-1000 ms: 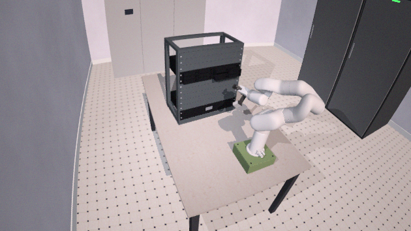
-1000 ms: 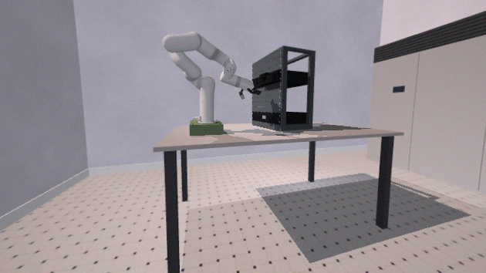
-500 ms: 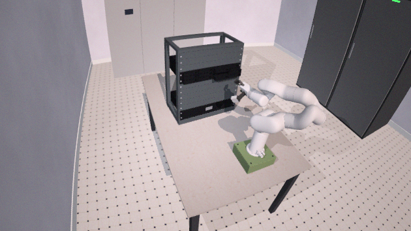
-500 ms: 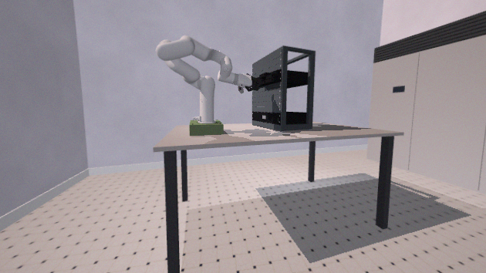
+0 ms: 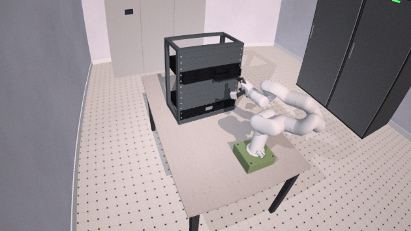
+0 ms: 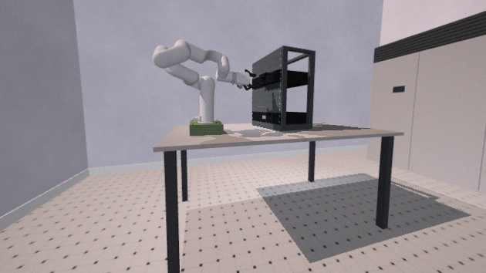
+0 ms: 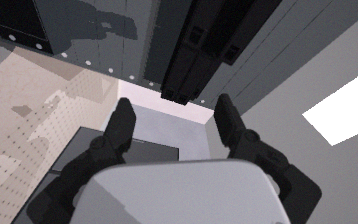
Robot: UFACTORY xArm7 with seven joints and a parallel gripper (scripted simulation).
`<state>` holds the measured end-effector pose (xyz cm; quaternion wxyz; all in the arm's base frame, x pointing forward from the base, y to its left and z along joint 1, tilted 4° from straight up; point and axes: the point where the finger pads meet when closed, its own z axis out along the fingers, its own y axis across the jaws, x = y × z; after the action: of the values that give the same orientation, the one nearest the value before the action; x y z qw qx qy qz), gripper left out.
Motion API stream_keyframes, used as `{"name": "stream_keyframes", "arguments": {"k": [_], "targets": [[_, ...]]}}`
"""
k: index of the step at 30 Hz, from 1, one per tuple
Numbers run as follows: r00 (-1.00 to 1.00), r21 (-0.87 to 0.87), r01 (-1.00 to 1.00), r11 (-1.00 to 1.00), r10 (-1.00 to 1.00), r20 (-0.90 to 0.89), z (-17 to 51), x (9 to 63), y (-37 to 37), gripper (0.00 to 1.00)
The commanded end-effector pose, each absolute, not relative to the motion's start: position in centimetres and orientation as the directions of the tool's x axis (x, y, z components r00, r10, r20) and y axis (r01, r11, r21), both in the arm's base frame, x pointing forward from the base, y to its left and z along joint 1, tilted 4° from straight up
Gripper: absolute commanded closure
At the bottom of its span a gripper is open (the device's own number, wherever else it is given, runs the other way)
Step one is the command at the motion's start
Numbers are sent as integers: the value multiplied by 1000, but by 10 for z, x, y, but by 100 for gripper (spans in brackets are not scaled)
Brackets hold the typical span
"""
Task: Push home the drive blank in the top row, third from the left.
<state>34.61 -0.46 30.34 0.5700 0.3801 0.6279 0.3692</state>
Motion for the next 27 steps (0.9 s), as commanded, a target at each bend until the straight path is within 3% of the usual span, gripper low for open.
{"name": "stream_keyframes", "arguments": {"k": [1, 27], "targets": [[-53, 926, 40, 376, 926, -374, 310, 343, -2, 0], [-66, 990, -4, 143, 988, -143, 325, 332, 13, 0]]}}
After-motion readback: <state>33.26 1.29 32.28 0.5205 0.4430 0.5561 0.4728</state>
